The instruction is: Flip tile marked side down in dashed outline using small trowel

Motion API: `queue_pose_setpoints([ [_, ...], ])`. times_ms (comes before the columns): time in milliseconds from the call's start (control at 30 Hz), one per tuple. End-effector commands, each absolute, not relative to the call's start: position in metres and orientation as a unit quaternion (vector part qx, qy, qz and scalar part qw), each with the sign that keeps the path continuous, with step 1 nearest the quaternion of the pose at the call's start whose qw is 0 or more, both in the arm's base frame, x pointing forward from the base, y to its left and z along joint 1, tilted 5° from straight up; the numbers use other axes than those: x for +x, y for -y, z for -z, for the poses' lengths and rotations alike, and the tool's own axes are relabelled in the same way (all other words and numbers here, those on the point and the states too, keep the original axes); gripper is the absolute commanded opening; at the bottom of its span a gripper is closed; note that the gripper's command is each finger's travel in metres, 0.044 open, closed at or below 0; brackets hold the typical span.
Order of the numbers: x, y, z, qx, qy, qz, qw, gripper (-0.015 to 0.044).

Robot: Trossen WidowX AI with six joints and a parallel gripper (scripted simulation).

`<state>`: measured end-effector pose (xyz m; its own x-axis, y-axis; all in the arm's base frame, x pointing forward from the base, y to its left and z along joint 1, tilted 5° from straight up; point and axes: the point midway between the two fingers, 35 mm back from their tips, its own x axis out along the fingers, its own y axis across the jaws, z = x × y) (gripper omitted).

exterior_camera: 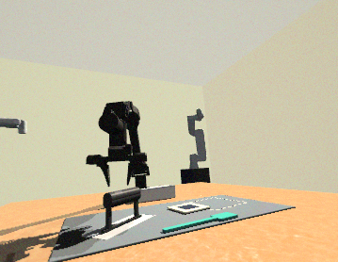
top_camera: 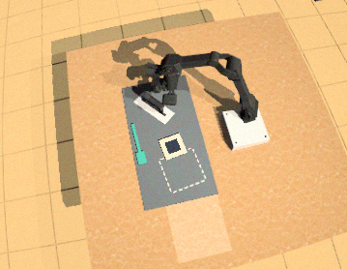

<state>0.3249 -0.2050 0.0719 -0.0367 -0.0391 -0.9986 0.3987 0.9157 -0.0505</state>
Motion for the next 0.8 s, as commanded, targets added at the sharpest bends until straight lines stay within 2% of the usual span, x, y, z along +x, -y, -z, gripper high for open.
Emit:
queue_pose_setpoints([
  [0,0.33,0.206,-0.071,0.09,-0.713,0.117,0.686,0.027],
  [767,0.362,0.211,-0.078,-0.183,-0.702,-0.169,0.667,0.027],
])
